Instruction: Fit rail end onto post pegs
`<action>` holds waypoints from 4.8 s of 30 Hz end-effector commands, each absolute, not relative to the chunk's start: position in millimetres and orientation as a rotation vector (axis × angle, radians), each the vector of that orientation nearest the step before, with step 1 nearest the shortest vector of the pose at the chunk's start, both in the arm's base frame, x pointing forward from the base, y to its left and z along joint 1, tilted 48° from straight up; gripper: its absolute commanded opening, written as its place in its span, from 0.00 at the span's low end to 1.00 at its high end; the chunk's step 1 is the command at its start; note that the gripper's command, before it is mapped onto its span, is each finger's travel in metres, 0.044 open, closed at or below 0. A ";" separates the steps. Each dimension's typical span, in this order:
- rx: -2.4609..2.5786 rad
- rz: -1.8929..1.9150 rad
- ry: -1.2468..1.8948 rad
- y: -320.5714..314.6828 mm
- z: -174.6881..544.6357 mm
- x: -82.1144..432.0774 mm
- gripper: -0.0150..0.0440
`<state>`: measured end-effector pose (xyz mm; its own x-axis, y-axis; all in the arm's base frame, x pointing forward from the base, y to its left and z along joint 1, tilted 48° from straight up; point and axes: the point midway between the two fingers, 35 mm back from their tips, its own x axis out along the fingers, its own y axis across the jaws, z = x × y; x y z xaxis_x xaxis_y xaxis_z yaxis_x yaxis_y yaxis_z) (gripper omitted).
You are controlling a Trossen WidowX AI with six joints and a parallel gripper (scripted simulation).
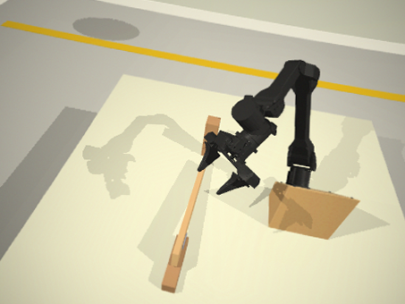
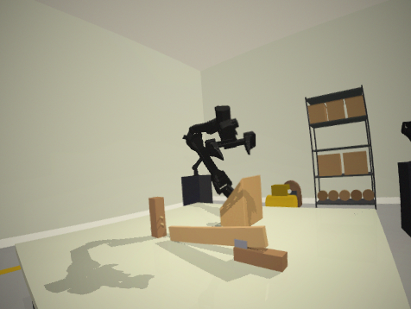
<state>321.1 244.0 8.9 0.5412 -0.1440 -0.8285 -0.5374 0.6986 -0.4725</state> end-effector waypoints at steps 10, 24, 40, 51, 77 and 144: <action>-1.412 0.273 1.470 35.1 11.8 360.7 1.00; -1.616 0.574 1.877 -81.9 19.8 328.2 1.00; -1.614 0.575 1.876 -97.4 4.3 327.8 1.00; -1.614 0.575 1.876 -110.4 -7.7 326.5 1.00; -1.618 0.572 1.879 -133.4 -27.5 321.5 0.78; -1.617 0.573 1.879 -118.9 -15.0 326.0 0.25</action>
